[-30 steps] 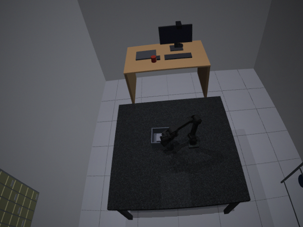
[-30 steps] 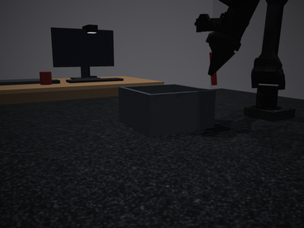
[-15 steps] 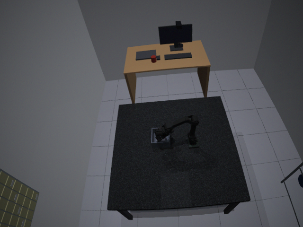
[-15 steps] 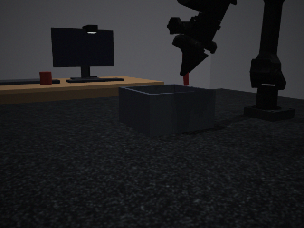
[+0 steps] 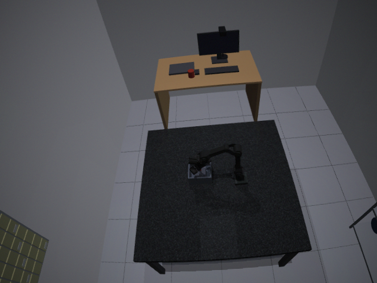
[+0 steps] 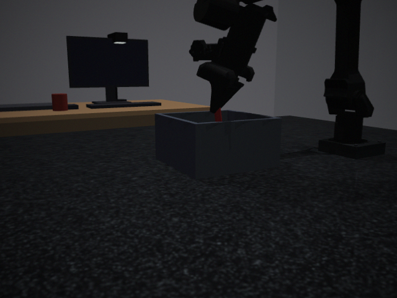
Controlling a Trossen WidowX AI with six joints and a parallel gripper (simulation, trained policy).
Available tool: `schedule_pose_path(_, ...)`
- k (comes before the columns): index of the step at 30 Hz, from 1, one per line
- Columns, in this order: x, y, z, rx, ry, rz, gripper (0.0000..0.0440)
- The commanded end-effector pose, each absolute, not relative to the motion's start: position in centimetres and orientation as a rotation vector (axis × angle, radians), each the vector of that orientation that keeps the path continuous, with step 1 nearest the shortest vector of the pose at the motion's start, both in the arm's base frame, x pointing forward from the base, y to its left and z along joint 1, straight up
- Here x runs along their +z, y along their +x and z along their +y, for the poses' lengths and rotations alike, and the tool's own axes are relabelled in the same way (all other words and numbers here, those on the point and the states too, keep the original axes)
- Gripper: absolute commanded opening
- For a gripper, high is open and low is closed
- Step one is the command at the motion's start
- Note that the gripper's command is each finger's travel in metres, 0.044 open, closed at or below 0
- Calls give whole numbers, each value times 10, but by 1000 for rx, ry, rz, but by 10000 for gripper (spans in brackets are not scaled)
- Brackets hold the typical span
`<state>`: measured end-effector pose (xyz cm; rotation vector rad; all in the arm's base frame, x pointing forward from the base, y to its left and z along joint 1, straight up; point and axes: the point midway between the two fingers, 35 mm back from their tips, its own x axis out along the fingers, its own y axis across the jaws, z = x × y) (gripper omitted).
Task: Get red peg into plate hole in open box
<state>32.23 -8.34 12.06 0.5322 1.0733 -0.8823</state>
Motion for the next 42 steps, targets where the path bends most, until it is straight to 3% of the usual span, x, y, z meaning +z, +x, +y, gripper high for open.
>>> schedule_pose_path(1, 113, 328, -87, -853, 524, 1093, 0)
schedule_pose_path(4, 103, 330, -89, -828, 512, 1127, 14)
schedule_pose_path(10, 85, 333, -93, -794, 512, 1191, 151)
schedule_pose_path(12, 85, 336, -97, -775, 493, 1199, 155)
schedule_pose_path(14, 86, 341, -99, -759, 492, 1200, 190)
schedule_pose_path(24, 101, 369, -95, -675, 528, 1222, 440)
schedule_pose_path(42, 147, 420, -69, -496, 580, 1195, 440)
